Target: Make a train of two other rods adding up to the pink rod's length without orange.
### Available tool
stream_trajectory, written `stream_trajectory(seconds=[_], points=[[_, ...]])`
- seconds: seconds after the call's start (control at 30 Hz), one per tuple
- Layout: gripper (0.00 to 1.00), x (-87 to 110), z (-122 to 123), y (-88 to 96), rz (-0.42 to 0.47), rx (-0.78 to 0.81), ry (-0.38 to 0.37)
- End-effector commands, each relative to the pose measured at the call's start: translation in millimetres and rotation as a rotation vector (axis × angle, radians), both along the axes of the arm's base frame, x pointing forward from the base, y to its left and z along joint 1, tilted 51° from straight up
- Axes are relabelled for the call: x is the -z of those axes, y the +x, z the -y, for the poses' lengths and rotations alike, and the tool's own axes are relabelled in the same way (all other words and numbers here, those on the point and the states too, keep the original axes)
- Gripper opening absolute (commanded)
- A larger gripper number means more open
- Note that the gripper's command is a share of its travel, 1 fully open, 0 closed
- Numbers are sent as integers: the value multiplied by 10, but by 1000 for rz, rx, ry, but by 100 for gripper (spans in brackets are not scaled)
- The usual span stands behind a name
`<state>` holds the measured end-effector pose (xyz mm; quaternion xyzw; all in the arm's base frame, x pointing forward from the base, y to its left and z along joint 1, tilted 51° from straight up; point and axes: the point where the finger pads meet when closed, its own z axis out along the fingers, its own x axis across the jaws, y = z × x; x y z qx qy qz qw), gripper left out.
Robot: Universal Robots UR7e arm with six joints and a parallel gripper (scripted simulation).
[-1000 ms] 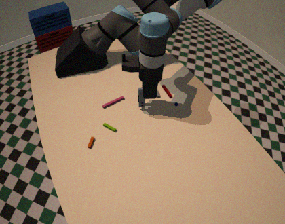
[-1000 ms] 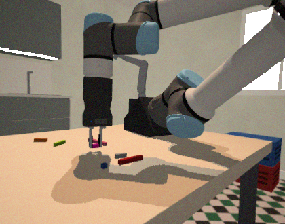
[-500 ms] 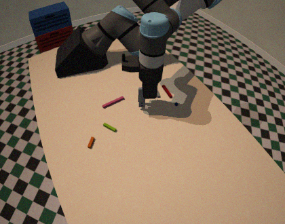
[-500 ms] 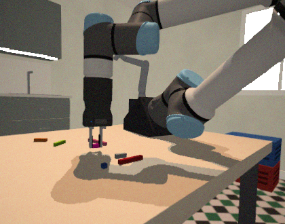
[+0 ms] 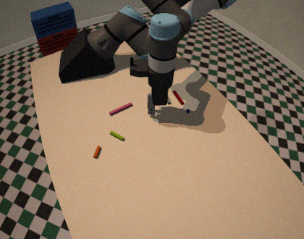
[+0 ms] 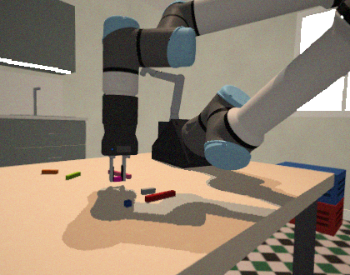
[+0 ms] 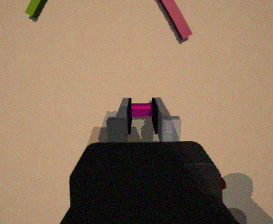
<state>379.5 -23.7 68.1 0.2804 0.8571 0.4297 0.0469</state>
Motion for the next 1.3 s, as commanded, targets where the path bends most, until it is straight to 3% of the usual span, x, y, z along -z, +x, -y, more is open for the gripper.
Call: stream_trajectory(seconds=[0.0, 1.27], points=[[40, 28, -37, -3, -4, 0, 5], [40, 75, -82, 32, -1, 1, 2]])
